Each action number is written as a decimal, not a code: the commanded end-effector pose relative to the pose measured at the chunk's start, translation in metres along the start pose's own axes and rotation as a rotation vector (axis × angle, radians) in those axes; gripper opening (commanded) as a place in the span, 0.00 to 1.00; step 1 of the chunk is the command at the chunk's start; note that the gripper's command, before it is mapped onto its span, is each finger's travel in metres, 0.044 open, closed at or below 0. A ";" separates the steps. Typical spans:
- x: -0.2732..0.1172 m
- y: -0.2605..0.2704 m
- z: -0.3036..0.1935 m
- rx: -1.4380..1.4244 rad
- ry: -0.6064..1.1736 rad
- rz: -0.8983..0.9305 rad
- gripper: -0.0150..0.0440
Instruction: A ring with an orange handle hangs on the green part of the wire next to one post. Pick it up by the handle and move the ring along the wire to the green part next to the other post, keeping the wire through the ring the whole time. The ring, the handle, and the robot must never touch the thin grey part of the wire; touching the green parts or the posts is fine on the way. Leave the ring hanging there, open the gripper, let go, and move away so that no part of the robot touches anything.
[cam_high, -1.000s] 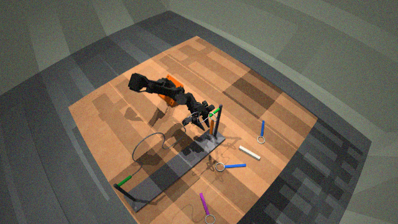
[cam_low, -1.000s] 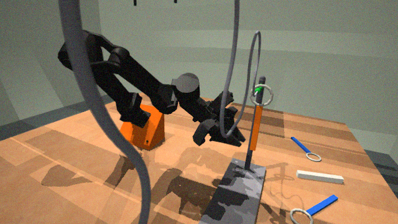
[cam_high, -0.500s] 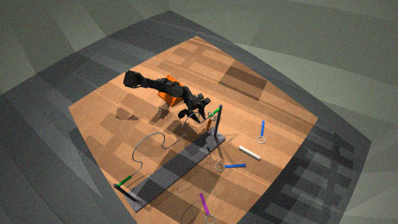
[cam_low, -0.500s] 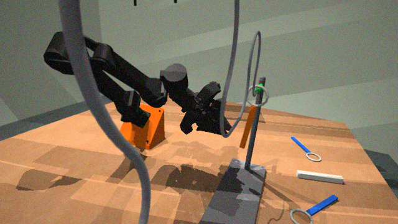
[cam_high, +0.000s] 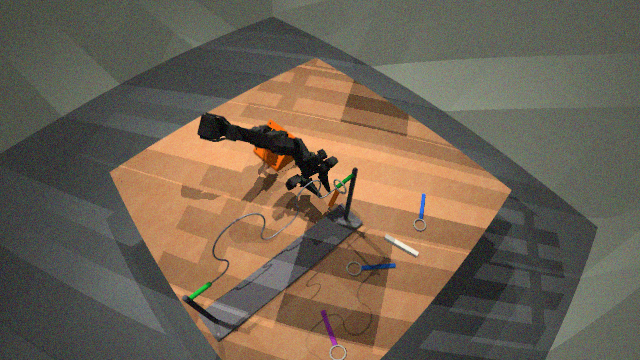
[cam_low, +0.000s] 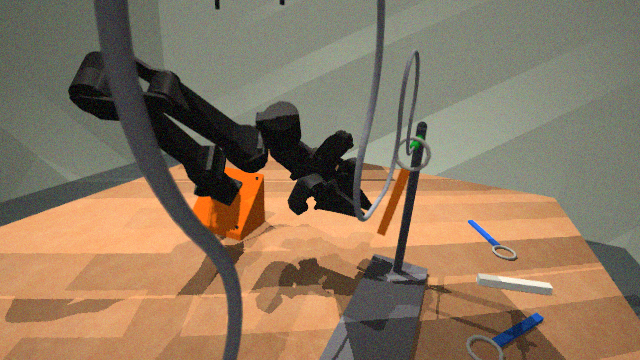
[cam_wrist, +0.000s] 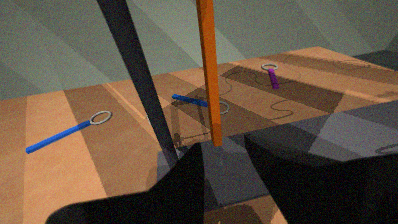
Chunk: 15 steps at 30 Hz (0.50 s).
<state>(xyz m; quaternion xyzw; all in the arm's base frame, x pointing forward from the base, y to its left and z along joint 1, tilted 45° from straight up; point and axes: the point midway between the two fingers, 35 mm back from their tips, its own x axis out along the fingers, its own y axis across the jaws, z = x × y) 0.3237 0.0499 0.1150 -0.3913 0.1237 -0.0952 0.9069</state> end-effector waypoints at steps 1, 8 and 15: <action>0.000 0.000 -0.001 0.004 0.005 -0.003 0.53; -0.036 0.000 -0.004 -0.001 -0.001 -0.001 0.75; -0.043 0.000 -0.006 -0.002 -0.002 -0.002 1.00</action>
